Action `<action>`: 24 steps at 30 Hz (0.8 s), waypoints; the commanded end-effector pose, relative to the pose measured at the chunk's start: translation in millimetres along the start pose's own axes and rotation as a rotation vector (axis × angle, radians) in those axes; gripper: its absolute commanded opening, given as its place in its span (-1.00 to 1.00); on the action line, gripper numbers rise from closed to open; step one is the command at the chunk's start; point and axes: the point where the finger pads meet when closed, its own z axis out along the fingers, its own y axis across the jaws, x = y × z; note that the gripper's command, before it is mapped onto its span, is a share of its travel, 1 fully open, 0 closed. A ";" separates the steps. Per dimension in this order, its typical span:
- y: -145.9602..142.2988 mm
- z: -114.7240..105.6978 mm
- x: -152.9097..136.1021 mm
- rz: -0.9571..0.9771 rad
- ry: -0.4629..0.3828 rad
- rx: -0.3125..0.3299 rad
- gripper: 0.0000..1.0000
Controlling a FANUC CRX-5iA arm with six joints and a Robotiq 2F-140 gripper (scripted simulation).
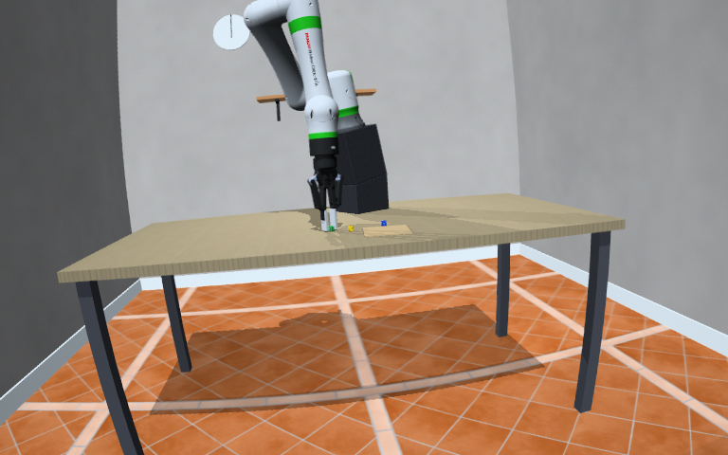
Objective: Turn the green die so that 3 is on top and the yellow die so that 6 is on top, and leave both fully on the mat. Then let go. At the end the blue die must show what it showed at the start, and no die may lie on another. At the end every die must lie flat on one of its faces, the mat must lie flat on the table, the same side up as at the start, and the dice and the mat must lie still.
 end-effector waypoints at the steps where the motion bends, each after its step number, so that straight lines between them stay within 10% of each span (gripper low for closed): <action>1: 0.1 -0.1 0.1 0.000 0.000 0.000 -0.63; 24: 0.1 -0.1 0.1 0.000 0.000 0.000 -0.87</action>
